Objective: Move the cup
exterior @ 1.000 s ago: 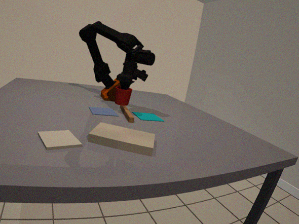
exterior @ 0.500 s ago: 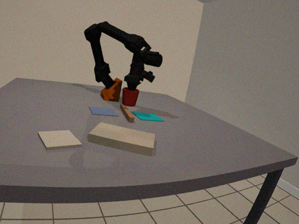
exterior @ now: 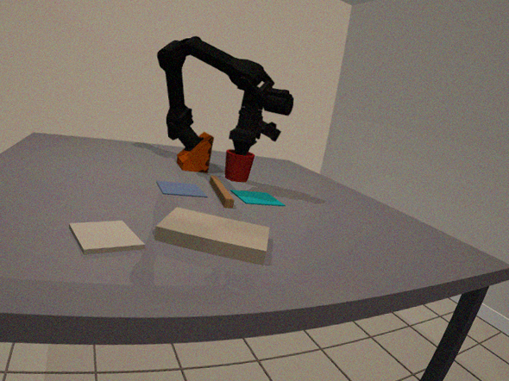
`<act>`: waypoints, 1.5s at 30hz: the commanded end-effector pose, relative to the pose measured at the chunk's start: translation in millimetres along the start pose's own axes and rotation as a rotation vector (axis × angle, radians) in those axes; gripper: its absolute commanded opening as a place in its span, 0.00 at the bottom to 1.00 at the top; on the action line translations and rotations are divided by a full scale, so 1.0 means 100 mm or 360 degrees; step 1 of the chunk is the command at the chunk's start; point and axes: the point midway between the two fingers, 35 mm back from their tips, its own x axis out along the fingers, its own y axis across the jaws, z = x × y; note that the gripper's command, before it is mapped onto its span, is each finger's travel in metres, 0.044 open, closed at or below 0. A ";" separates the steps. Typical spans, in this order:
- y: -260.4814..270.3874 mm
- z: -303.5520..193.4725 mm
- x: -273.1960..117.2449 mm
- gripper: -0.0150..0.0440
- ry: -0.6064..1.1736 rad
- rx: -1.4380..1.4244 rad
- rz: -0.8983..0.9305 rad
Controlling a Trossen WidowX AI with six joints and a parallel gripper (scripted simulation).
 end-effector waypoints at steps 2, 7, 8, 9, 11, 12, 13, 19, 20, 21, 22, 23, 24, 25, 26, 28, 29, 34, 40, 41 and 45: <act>0.03 0.11 -0.04 0.25 -0.0014 0.0006 -0.0004; 0.06 0.21 -0.05 0.25 -0.0015 0.0006 -0.0004; 0.06 0.23 -0.05 0.25 -0.0015 0.0007 -0.0003; 0.07 0.25 -0.05 0.25 -0.0015 0.0007 -0.0003; 0.08 0.29 -0.05 0.25 -0.0016 0.0007 -0.0003; 0.09 0.31 -0.06 0.25 -0.0016 0.0007 -0.0003; 0.09 0.33 -0.06 0.25 -0.0016 0.0007 -0.0003; 0.13 0.45 -0.08 0.25 -0.0017 0.0007 -0.0003; 0.13 0.46 -0.08 0.25 -0.0018 0.0007 -0.0003; 0.14 0.48 -0.08 0.25 -0.0018 0.0008 -0.0003; 0.15 0.50 -0.08 0.25 -0.0018 0.0008 -0.0003; 0.15 0.52 -0.09 0.25 -0.0018 0.0008 -0.0003; 0.16 0.54 -0.09 0.25 -0.0018 0.0008 -0.0003; 0.17 0.56 -0.09 0.25 -0.0018 0.0008 -0.0003; 0.17 0.57 -0.10 0.25 -0.0019 0.0008 -0.0003; 0.19 0.61 -0.10 0.25 -0.0019 0.0008 -0.0003; 0.18 0.61 -0.10 0.25 -0.0019 0.0008 -0.0003; 0.18 0.61 -0.05 0.25 -0.0019 0.0008 -0.0003; 0.18 0.62 0.04 0.25 -0.0019 0.0008 -0.0003; 0.18 0.62 0.06 0.25 -0.0019 0.0008 -0.0003; 0.18 0.62 0.12 0.25 -0.0018 0.0008 -0.0004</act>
